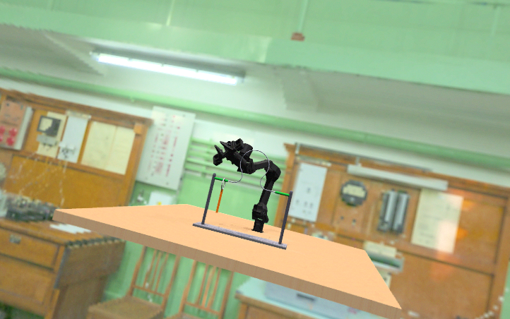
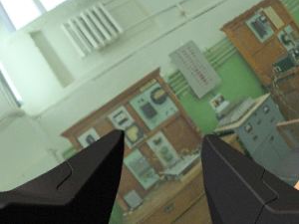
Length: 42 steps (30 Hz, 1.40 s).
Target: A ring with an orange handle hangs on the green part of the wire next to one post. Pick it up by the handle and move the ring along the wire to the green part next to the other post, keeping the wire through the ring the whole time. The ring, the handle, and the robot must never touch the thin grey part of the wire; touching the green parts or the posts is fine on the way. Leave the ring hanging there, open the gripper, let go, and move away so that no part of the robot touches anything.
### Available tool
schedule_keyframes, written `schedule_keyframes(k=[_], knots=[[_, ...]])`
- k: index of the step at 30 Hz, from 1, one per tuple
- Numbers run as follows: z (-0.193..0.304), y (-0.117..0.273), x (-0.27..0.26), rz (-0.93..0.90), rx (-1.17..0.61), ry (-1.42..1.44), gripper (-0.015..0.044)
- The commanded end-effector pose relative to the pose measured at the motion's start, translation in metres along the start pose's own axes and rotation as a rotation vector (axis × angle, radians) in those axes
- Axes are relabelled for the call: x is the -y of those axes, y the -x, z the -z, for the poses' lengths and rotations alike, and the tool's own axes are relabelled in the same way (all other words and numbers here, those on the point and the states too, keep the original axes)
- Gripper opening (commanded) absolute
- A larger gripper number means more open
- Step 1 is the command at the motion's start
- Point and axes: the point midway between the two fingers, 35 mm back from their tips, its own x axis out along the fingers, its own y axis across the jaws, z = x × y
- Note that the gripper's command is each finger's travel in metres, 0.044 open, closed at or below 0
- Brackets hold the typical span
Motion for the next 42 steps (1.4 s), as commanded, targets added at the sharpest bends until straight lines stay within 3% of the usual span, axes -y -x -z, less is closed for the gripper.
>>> schedule_keyframes(k=[1, 13, 18, 24, 36, 42], knots=[[0.008, -0.003, 0.033, 0.014, -0.034, 0.055, 0.0160], [0.014, 0.010, 0.141, 0.079, -0.114, 0.185, 0.0160], [0.005, 0.020, 0.165, 0.115, -0.091, 0.212, 0.0160], [0.028, 0.036, 0.190, 0.083, -0.183, 0.297, 0.0160], [0.091, 0.098, 0.239, -0.055, -0.412, 0.478, 0.0160], [0.135, 0.163, 0.254, -0.220, -0.553, 0.587, 0.0160]])
